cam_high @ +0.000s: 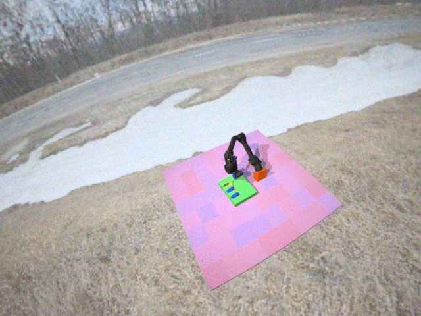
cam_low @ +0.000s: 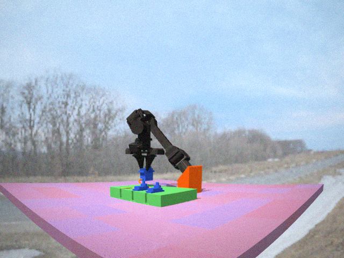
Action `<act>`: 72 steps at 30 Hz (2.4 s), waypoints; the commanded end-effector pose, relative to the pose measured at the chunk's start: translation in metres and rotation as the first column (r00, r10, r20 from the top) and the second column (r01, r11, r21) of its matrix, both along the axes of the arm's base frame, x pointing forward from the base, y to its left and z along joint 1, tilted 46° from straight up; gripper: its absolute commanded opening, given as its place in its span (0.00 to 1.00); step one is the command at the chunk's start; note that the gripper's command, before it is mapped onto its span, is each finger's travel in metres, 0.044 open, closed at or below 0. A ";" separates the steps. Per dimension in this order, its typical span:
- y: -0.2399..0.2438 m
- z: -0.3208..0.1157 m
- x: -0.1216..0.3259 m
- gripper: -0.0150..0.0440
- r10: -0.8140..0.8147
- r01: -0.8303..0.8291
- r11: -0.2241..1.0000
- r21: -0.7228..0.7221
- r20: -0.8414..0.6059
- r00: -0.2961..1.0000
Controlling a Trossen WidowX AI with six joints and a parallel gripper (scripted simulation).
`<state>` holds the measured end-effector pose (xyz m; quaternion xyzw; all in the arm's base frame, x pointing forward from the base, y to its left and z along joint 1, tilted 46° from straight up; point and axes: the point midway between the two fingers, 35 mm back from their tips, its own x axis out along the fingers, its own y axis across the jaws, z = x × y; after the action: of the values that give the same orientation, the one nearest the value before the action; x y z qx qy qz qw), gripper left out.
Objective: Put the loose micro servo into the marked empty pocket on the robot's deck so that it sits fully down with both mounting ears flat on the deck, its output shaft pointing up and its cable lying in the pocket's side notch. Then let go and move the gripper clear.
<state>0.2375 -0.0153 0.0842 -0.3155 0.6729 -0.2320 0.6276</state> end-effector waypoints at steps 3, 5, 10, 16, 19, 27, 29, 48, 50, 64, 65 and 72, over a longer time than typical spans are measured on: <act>0.000 0.001 0.001 0.25 -0.051 0.052 0.999 -0.003 0.058 0.997; 0.000 0.001 0.001 0.25 -0.051 0.052 0.999 -0.003 0.058 0.997; 0.001 0.001 0.014 0.25 -0.051 0.052 0.999 -0.003 0.059 0.997; 0.001 0.000 0.038 0.25 -0.051 0.052 0.999 -0.003 0.061 0.997; 0.002 -0.001 0.049 0.25 -0.051 0.052 0.999 -0.002 0.061 0.997; 0.003 -0.001 0.080 0.25 -0.051 0.052 0.999 -0.002 0.063 0.997; 0.003 -0.002 0.087 0.25 -0.051 0.052 0.999 -0.002 0.064 0.997; -0.006 -0.011 0.110 0.25 -0.053 0.053 0.999 -0.003 0.067 0.996; -0.008 -0.013 0.110 0.25 -0.053 0.053 0.999 -0.003 0.067 0.996; -0.012 -0.017 0.110 0.25 -0.053 0.053 0.999 -0.003 0.067 0.996; -0.013 -0.018 0.110 0.25 -0.053 0.053 0.999 -0.003 0.067 0.996; -0.019 -0.023 0.110 0.25 -0.053 0.053 0.999 -0.003 0.067 0.996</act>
<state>0.3474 -0.0337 0.0625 -0.2872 0.6604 -0.2628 0.6421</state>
